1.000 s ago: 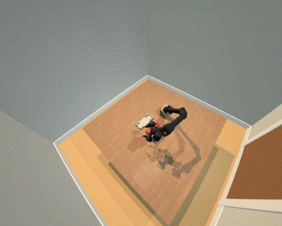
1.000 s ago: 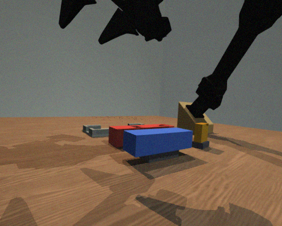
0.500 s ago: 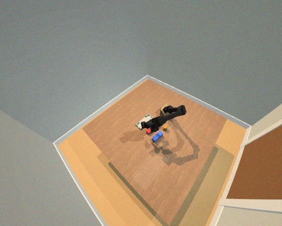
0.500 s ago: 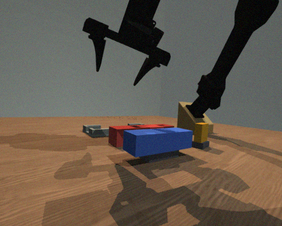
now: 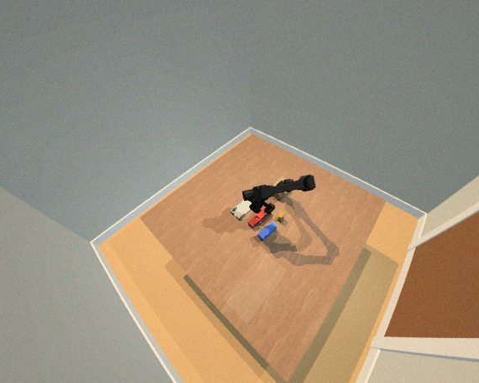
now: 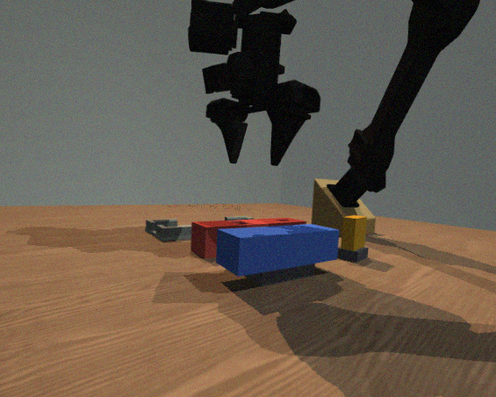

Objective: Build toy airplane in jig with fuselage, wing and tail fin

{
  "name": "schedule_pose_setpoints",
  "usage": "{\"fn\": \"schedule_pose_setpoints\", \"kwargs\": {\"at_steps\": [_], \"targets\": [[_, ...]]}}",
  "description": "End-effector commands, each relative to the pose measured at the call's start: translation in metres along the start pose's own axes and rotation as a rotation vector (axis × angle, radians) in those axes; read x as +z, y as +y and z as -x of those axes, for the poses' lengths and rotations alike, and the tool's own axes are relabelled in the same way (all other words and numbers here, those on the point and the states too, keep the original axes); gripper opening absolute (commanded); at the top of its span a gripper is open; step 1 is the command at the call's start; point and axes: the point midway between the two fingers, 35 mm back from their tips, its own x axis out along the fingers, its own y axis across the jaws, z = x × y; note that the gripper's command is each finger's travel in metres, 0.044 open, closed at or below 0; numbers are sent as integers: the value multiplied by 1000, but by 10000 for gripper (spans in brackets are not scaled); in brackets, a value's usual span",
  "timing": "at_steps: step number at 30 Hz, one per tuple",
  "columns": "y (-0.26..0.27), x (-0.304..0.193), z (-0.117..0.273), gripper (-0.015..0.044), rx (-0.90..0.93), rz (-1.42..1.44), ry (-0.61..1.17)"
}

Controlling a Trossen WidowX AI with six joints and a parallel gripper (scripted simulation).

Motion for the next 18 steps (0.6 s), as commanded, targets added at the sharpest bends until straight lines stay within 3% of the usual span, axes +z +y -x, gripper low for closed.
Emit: {"fn": "schedule_pose_setpoints", "kwargs": {"at_steps": [1,9,14,18], "targets": [[4,-5,-2,440,52,-106,-10],[4,-5,-4,440,52,-107,-10],[7,-4,-52,440,54,-106,-11],[8,-4,-55,440,54,-106,-11]]}}
